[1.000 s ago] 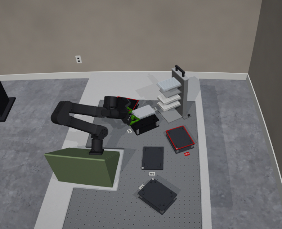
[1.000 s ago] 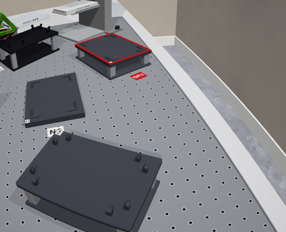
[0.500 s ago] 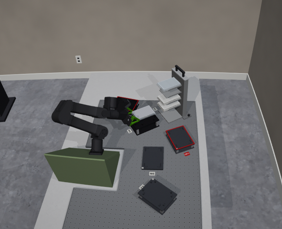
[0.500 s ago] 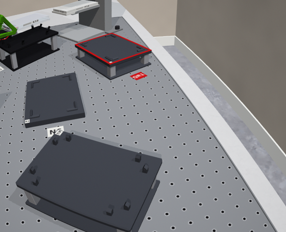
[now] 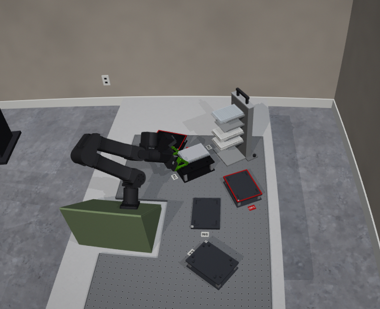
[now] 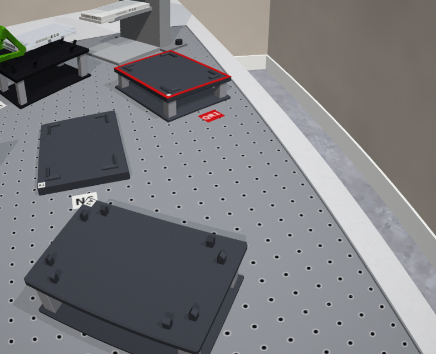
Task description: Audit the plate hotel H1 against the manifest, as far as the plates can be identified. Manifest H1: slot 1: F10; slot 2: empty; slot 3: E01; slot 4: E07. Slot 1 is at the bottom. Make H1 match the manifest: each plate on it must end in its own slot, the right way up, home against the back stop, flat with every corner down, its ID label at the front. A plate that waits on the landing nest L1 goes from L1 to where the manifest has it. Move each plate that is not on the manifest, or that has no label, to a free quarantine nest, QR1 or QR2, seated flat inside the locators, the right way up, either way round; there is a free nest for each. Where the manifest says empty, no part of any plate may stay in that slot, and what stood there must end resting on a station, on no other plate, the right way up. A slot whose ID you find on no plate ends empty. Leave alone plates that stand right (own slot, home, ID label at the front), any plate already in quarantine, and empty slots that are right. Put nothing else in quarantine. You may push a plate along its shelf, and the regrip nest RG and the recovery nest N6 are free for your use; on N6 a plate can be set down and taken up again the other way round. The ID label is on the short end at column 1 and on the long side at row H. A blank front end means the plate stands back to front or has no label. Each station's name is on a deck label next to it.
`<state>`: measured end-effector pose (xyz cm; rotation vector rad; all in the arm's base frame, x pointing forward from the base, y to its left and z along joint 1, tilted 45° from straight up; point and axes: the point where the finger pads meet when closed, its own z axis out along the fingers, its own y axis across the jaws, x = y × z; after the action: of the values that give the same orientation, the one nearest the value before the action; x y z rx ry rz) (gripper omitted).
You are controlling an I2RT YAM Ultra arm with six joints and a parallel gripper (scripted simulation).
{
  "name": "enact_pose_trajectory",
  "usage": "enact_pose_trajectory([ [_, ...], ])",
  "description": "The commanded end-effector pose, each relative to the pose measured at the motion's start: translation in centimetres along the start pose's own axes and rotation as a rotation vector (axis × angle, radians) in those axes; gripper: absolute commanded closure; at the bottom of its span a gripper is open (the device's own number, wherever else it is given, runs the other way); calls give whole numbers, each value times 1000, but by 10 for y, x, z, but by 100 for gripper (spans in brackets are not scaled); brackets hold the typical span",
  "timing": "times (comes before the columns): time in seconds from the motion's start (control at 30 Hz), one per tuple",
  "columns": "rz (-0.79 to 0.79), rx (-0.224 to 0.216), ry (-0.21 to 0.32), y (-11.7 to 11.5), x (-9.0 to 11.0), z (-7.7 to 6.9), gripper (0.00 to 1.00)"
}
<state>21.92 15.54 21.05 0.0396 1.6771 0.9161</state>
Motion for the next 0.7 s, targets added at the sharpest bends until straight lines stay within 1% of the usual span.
enact_pose_trajectory([
  [0.0, 4, 4, -34, 1, -8, 0, 14],
  [0.67, 5, 4, -34, 1, 0, 5, 14],
])
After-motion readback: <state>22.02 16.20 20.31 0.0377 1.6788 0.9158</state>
